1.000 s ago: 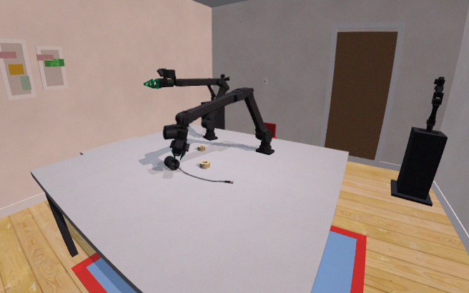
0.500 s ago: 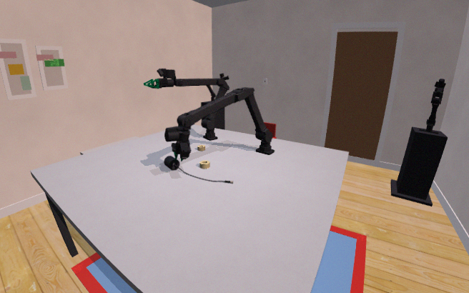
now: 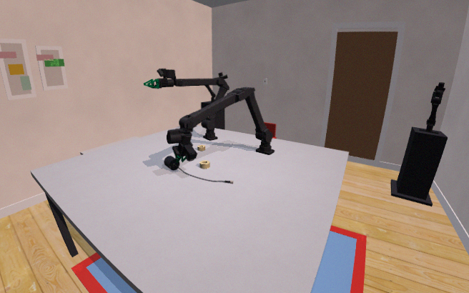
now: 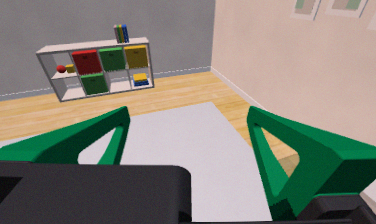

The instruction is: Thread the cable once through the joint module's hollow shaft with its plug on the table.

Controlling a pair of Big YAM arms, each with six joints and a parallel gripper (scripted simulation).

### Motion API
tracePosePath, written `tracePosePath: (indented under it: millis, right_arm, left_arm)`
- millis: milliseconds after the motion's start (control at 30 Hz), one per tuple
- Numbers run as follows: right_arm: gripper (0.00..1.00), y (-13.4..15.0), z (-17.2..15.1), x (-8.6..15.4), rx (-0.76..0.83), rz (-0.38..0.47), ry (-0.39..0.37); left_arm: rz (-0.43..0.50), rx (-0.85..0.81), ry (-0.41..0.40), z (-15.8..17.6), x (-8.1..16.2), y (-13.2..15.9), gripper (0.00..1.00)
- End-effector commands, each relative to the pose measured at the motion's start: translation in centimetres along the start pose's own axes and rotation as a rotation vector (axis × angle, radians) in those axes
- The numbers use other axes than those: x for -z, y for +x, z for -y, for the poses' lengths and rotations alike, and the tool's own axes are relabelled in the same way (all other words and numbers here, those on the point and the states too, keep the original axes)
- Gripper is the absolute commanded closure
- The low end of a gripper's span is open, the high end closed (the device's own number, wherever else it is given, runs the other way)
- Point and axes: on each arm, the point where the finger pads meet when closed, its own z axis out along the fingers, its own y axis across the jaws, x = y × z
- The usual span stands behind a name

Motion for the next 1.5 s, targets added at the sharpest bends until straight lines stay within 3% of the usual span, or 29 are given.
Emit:
tracePosePath:
  millis: [0, 267, 333, 433, 533, 567, 967, 1133, 1233, 1467]
  right_arm:
    - [0.0, -4.9, -0.4, -0.2, -0.006, 0.087, -0.007]
    - [0.0, -4.9, -0.4, -0.2, -0.006, 0.087, -0.007]
    - [0.0, -4.9, -0.4, -0.2, -0.006, 0.087, -0.007]
    - [0.0, -4.9, -0.4, -0.2, -0.006, 0.087, -0.007]
    - [0.0, -4.9, -0.4, -0.2, -0.006, 0.087, -0.007]
    - [0.0, -4.9, -0.4, -0.2, -0.006, 0.087, -0.007]
    - [0.0, -4.9, -0.4, -0.2, -0.006, 0.087, -0.007]
    - [0.0, -4.9, -0.4, -0.2, -0.006, 0.087, -0.007]
    - [0.0, -4.9, -0.4, -0.2, -0.006, 0.087, -0.007]
    - [0.0, -4.9, -0.4, -0.2, -0.006, 0.087, -0.007]
  left_arm:
    - [-0.01, 0.082, 0.029, 0.0, 0.8, 1.2, 0.68]
    - [-0.03, 0.264, 0.05, 0.1, 1.4, 0.1, 0.68]
    - [-0.033, 0.264, 0.05, 0.0, 1.3, 0.2, 0.68]
    - [-0.028, 0.236, 0.008, -0.7, -1.1, -0.3, 0.68]
    - [-0.028, 0.232, 0.023, 0.2, -0.2, -0.2, 0.68]
    - [-0.022, 0.253, -0.01, -0.9, -2.3, -1.5, 0.68]
    - [-0.024, 0.255, -0.014, -1.1, -3.9, -2.1, 0.68]
    - [-0.03, 0.239, 0.021, 0.5, -3.0, -1.7, 0.68]
    - [-0.024, 0.257, -0.016, -1.3, -4.6, -2.5, 0.68]
    - [-0.025, 0.255, -0.012, -1.1, -5.3, -2.8, 0.68]
